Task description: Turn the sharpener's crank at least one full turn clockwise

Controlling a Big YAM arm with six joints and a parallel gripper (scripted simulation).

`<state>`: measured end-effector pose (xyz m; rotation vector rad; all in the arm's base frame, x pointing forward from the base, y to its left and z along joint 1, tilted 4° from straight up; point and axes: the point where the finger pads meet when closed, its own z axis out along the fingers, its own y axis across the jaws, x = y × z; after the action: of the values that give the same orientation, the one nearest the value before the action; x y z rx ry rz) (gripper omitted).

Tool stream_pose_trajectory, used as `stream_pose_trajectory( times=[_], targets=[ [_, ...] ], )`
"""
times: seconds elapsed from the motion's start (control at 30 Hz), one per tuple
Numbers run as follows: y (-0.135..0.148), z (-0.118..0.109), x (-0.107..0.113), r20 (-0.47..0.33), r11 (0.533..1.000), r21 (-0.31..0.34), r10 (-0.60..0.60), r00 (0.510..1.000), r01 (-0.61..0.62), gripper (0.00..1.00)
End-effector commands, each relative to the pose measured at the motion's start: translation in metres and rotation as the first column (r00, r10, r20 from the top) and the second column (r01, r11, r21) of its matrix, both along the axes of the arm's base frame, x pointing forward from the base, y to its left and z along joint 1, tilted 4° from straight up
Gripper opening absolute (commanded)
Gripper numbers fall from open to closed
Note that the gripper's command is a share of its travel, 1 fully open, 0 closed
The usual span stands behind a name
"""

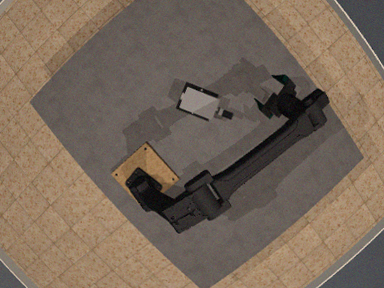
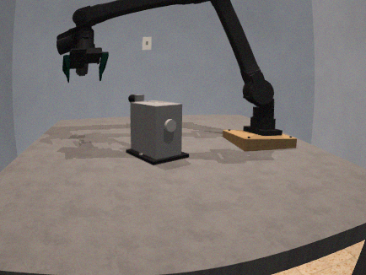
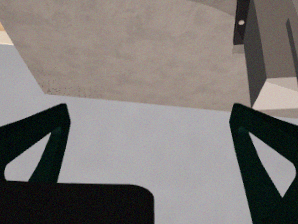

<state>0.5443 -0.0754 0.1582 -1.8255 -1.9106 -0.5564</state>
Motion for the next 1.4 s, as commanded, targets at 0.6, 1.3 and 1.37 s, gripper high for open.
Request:
stream_pose_trajectory(
  times=[0.6,1.3,1.37],
  targets=[
    [0.008,0.018,-0.007,0.053,0.996,-0.073,0.057,0.997,-0.053,0.51],
    [0.018,0.027,-0.088,0.033,0.902,-0.381,0.233,0.972,-0.203,0.51],
    [0.018,0.027,-0.097,0.024,0.873,-0.432,0.26,0.965,-0.225,0.51]
  ],
)
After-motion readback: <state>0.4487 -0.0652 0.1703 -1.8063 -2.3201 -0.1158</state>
